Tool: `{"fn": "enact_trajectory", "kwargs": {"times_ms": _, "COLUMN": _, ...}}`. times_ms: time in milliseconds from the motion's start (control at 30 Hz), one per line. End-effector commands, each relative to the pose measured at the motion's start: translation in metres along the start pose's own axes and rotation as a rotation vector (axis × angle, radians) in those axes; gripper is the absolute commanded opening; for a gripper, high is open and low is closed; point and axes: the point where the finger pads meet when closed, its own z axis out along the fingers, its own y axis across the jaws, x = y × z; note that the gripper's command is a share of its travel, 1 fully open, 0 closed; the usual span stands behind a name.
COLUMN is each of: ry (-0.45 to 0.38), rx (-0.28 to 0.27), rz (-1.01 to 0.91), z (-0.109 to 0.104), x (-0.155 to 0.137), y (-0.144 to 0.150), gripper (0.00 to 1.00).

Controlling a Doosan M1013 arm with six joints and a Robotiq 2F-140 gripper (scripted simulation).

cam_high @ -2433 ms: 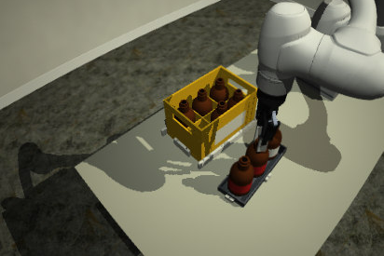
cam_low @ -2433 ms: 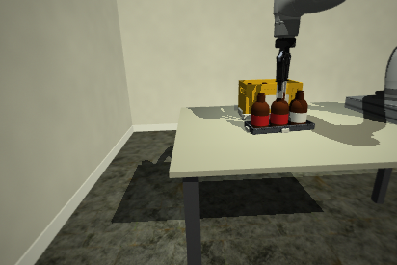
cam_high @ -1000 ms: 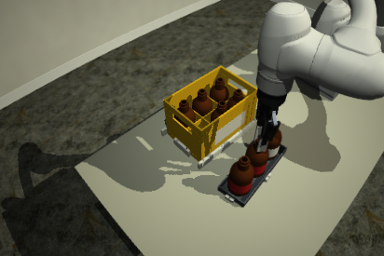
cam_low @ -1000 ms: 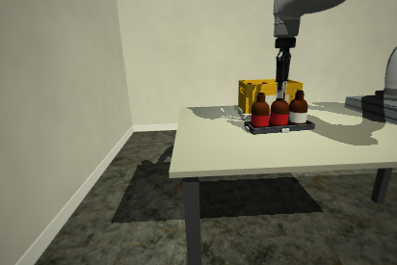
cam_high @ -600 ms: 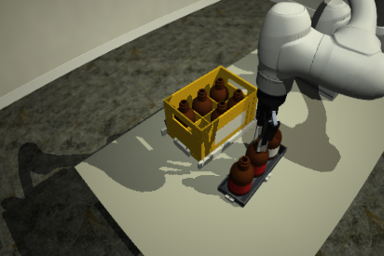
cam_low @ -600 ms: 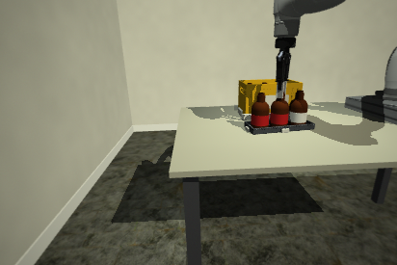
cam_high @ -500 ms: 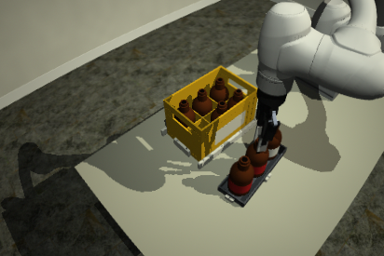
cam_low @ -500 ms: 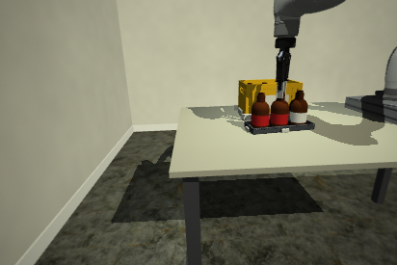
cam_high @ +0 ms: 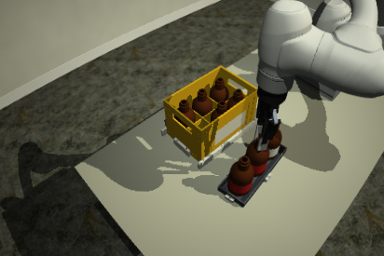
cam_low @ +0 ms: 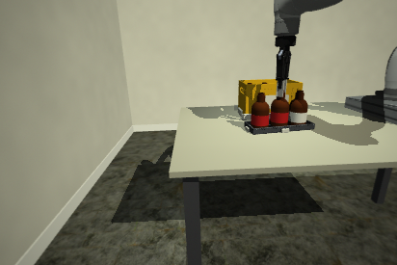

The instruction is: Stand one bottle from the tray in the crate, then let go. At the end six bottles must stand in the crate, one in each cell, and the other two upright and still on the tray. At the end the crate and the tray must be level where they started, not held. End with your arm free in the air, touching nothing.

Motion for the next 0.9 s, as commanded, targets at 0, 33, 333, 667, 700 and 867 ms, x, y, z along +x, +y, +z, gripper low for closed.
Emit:
{"fn": "enact_trajectory", "kwargs": {"times_ms": 0, "ry": 0.0, "rx": 0.0, "rz": 0.0, "z": -0.003, "x": 0.0, "y": 0.0, "gripper": 0.0}}
{"fn": "enact_trajectory", "kwargs": {"times_ms": 33, "ry": 0.0, "rx": 0.0, "rz": 0.0, "z": -0.004, "x": 0.0, "y": 0.0, "gripper": 0.0}}
{"fn": "enact_trajectory", "kwargs": {"times_ms": 333, "ry": 0.0, "rx": 0.0, "rz": 0.0, "z": -0.014, "x": 0.0, "y": -0.001, "gripper": 0.0}}
{"fn": "enact_trajectory", "kwargs": {"times_ms": 667, "ry": 0.0, "rx": 0.0, "rz": 0.0, "z": -0.024, "x": -0.001, "y": -0.001, "gripper": 0.0}}
{"fn": "enact_trajectory", "kwargs": {"times_ms": 700, "ry": 0.0, "rx": 0.0, "rz": 0.0, "z": -0.025, "x": -0.001, "y": -0.001, "gripper": 0.0}}
{"fn": "enact_trajectory", "kwargs": {"times_ms": 867, "ry": 0.0, "rx": 0.0, "rz": 0.0, "z": -0.029, "x": -0.001, "y": -0.002, "gripper": 0.0}}
